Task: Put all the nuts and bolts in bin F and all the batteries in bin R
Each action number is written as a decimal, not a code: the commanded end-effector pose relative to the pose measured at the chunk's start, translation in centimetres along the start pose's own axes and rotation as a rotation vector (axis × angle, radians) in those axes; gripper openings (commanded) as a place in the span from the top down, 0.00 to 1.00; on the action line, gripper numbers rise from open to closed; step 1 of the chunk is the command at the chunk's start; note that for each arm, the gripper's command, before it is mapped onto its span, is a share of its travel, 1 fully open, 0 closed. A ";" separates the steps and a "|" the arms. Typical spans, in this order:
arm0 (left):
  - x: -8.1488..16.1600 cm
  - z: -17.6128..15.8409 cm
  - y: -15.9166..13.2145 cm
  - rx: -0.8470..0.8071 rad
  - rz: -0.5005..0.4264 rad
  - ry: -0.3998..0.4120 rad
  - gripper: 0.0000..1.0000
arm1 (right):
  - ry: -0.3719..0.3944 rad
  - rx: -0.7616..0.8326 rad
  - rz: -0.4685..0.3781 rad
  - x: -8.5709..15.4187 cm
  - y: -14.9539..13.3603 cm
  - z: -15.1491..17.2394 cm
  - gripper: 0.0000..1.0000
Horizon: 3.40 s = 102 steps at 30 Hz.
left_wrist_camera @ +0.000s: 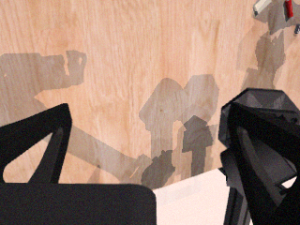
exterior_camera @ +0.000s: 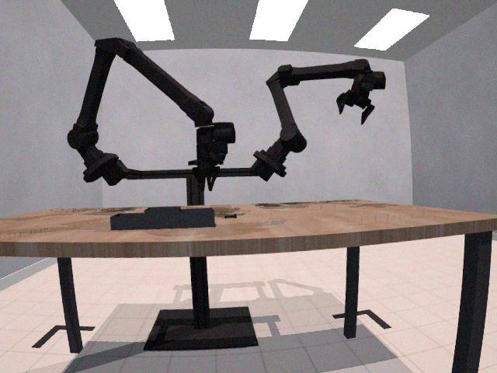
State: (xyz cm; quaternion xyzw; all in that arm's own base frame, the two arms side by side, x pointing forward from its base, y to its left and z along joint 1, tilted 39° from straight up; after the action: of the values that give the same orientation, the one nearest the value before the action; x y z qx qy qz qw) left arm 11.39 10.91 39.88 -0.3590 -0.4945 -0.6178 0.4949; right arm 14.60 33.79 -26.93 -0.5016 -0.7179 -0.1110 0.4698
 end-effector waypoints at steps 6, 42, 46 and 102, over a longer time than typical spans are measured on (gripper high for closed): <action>2.3 0.5 0.1 0.009 -0.043 0.042 0.00 | 0.040 -0.079 -0.032 1.8 2.7 -0.1 0.72; 2.3 0.5 0.1 0.009 -0.043 0.042 0.00 | 0.000 -0.040 0.015 -3.2 0.2 -0.4 0.72; 2.3 0.5 0.1 0.009 -0.043 0.042 0.00 | 0.004 -0.042 0.010 -4.6 0.3 -0.3 0.72; 2.3 0.5 0.1 0.009 -0.043 0.042 0.00 | 0.014 -0.047 -0.011 -7.1 1.0 0.2 0.91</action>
State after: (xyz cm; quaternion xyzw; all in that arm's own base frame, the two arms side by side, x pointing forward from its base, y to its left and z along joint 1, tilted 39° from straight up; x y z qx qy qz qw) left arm 11.39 10.91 39.88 -0.3590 -0.4945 -0.6178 0.4949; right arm 15.23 28.82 -32.85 -0.5152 -0.7126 -0.1248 0.4595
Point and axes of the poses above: on each arm, the point where the finger pads meet when closed, its own x axis back along the fingers, its own z axis across the jaws, y = z × x, the point moved 9 cm from there along x, back along the fingers, and after that the axes turned 3 degrees about x, right-handed, at the moved point
